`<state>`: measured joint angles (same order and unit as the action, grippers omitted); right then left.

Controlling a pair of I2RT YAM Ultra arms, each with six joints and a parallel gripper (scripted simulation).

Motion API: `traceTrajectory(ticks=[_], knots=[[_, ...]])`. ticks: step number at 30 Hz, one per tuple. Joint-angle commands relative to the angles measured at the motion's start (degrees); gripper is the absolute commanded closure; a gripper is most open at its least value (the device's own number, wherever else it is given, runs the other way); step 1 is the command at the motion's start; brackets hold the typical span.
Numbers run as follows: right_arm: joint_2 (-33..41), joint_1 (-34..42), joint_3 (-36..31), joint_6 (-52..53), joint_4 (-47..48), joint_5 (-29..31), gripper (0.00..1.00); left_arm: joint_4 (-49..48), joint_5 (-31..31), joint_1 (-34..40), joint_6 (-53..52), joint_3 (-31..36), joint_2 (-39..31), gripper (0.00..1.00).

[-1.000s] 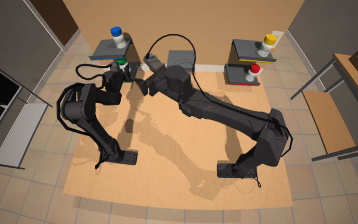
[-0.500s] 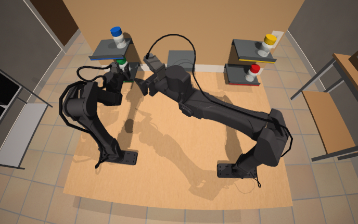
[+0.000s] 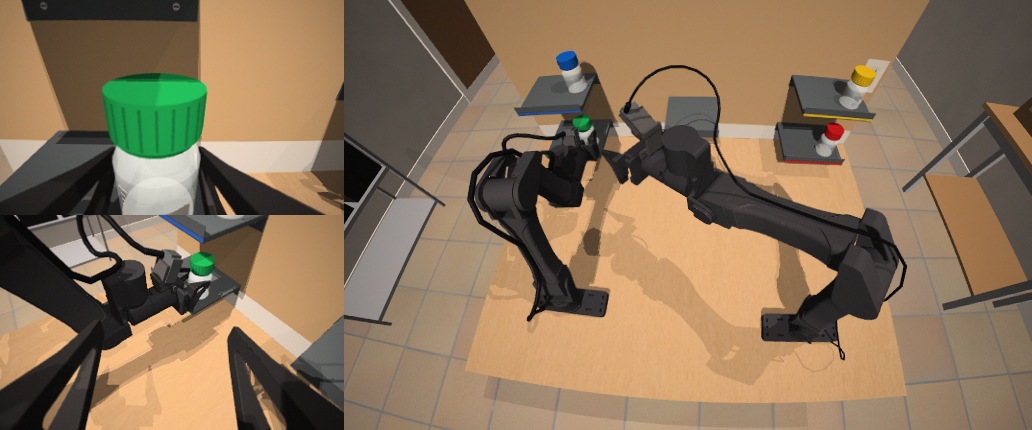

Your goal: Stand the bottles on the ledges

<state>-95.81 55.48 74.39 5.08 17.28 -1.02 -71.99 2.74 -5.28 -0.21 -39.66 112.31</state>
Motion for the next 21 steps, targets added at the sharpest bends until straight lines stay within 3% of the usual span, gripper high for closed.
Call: traceTrajectory(ticks=[1, 21], knots=[[-0.36, 0.48, 1.97, -0.35, 0.41, 0.48, 0.12, -4.34, -0.51, 0.53, -0.34, 0.14, 0.15, 0.48], [-0.36, 0.48, 1.97, -0.35, 0.41, 0.48, 0.12, -5.76, -0.55, 0.55, -0.03, 2.13, -0.18, 0.48]])
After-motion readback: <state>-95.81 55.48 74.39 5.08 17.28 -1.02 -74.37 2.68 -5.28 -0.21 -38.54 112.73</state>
